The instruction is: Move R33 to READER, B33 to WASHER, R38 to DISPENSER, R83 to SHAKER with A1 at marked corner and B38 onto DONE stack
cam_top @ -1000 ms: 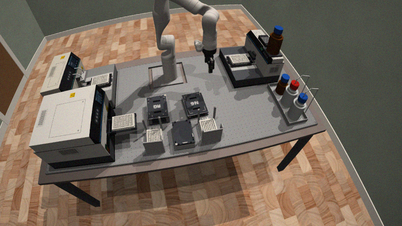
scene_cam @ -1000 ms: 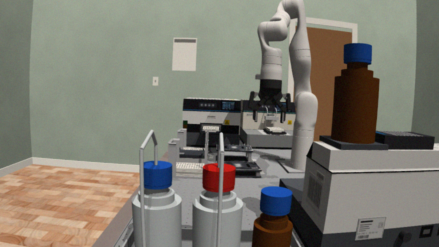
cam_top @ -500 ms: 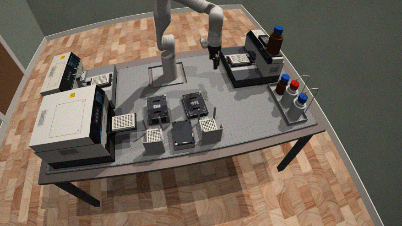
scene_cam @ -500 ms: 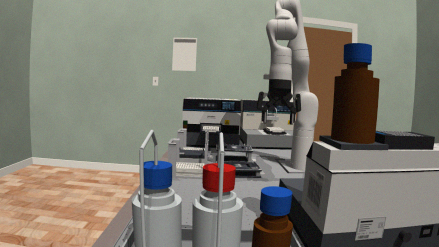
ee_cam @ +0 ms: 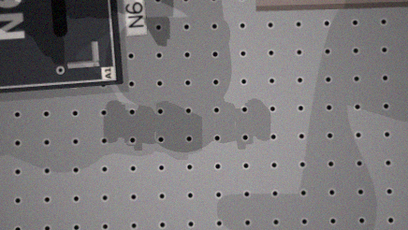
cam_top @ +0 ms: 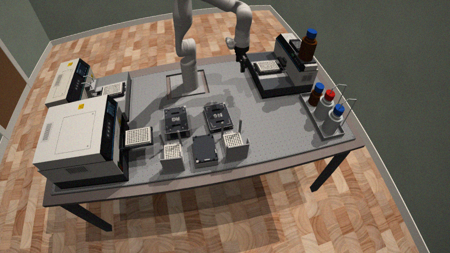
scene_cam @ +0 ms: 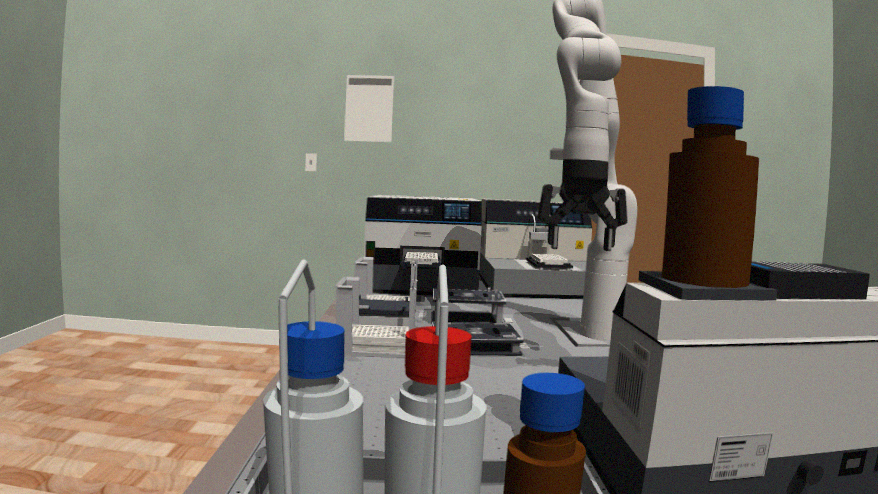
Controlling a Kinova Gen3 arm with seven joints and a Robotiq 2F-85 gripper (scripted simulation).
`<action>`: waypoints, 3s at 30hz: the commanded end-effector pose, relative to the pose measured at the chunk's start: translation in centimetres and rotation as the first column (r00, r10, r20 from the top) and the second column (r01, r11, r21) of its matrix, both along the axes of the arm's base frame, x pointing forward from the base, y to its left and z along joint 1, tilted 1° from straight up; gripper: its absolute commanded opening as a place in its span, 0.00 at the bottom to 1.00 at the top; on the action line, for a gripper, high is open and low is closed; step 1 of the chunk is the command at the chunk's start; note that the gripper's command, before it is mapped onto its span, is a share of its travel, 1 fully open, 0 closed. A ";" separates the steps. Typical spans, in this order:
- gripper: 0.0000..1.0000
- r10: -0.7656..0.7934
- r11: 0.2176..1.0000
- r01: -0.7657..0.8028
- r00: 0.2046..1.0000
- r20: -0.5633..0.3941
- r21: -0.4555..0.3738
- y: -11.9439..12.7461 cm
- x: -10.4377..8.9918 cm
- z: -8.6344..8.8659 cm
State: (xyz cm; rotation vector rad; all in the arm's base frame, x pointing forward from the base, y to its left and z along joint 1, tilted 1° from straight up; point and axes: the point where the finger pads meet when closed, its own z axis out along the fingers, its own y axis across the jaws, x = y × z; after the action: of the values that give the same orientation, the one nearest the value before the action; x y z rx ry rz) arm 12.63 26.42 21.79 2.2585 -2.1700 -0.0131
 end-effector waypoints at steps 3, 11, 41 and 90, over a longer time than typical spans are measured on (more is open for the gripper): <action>1.00 0.007 1.000 -0.007 1.000 -0.003 0.001 0.7 -2.1 -0.1; 1.00 0.012 1.000 -0.012 1.000 0.002 0.000 1.4 -4.1 0.0; 1.00 0.006 1.000 -0.006 1.000 0.004 -0.002 5.1 -10.9 0.1; 1.00 0.011 1.000 -0.011 1.000 0.007 -0.002 18.7 -12.6 0.1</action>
State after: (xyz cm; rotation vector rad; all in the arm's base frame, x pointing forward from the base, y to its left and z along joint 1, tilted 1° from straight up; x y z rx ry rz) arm 0.35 44.02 22.06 2.2684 -2.1666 -0.0092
